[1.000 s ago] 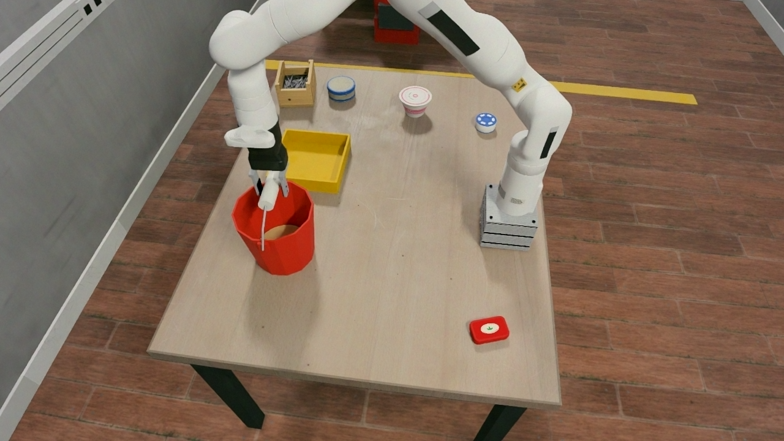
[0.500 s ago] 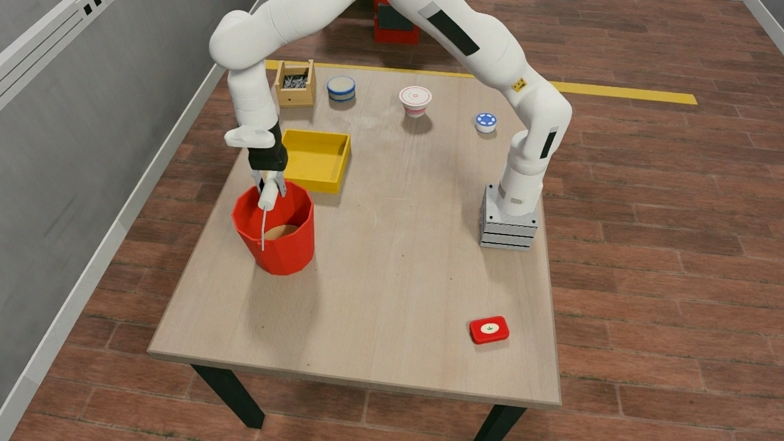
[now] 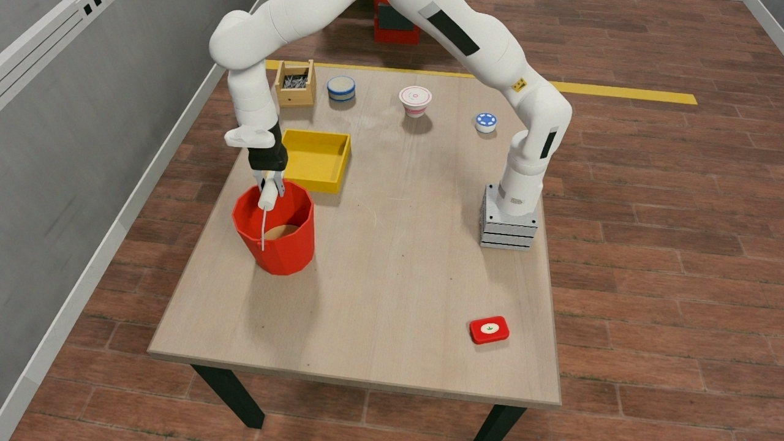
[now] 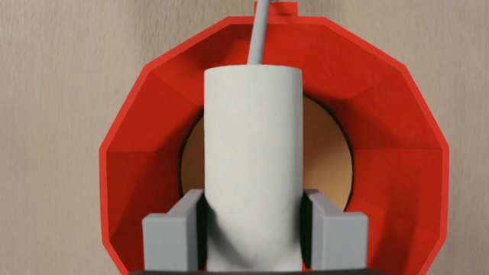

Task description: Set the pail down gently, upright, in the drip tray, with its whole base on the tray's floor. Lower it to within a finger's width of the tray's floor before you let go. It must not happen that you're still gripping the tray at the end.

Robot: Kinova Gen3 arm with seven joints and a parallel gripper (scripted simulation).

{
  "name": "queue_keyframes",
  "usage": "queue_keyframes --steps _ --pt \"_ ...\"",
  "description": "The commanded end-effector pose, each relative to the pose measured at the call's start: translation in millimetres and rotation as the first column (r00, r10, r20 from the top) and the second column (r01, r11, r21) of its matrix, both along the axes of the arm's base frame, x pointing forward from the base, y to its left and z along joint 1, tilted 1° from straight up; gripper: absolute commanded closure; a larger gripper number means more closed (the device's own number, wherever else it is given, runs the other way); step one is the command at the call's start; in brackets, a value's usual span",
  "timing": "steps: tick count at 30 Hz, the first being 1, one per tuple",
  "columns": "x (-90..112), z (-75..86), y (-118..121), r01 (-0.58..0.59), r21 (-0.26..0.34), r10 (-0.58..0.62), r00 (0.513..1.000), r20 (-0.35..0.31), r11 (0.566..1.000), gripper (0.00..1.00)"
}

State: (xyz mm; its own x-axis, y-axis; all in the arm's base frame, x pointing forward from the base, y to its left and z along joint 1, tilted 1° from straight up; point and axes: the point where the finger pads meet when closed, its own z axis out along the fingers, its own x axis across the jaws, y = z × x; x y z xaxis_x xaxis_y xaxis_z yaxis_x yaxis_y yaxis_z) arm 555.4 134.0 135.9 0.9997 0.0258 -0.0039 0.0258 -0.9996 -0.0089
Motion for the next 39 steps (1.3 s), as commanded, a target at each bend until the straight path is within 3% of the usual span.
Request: queue_keyframes --steps 1,24,39 --pt "0.5 1.2 0.1 0.0 0.001 0.0 1.0 0.002 1.0 1.0" --pt "0.5 2.0 0.1 0.0 0.001 0.0 1.0 0.002 1.0 1.0" --pt "0.5 10.5 0.0 0.0 0.001 0.0 1.0 0.002 1.0 1.0"
